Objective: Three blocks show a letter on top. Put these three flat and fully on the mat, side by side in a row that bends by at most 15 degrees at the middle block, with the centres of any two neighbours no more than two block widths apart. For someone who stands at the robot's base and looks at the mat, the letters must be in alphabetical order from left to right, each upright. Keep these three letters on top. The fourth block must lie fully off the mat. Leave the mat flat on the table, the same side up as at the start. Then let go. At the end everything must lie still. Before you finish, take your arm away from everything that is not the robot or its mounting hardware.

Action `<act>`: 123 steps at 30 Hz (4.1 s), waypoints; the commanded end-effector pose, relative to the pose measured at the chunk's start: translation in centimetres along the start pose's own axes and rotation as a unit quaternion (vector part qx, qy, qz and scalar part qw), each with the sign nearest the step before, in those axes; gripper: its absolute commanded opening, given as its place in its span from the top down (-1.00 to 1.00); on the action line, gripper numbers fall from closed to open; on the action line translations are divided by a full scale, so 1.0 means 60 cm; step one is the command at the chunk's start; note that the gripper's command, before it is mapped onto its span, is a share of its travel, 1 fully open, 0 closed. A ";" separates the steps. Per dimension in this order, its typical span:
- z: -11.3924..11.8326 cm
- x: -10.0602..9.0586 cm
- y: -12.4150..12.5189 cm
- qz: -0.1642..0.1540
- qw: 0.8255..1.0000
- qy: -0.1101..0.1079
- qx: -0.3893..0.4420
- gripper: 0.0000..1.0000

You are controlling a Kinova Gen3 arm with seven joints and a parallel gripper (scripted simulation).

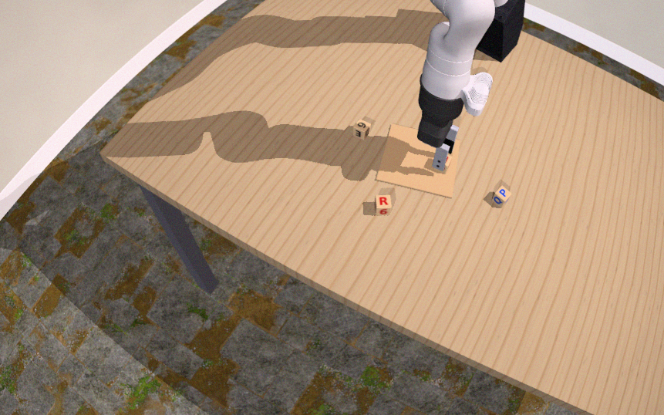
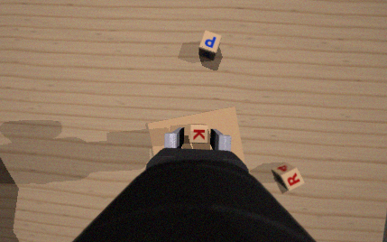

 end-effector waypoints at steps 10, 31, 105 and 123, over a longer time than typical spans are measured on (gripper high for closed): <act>0.003 -0.076 0.002 0.001 1.000 -0.004 -0.005 -0.58; 0.002 -0.118 0.003 0.000 1.000 -0.002 -0.005 -0.58; 0.002 -0.122 0.004 0.000 1.000 -0.002 -0.001 -1.00; 0.031 -0.117 0.030 0.000 0.992 -0.008 0.127 -1.00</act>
Point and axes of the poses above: the point where the finger pads meet when closed, its own x axis out along the fingers, its own z axis across the jaws, y = z × x, the point moved 10 cm from there along -x, back along the fingers, and after that the axes turned 15 degrees about -x, right-handed, at the moved point
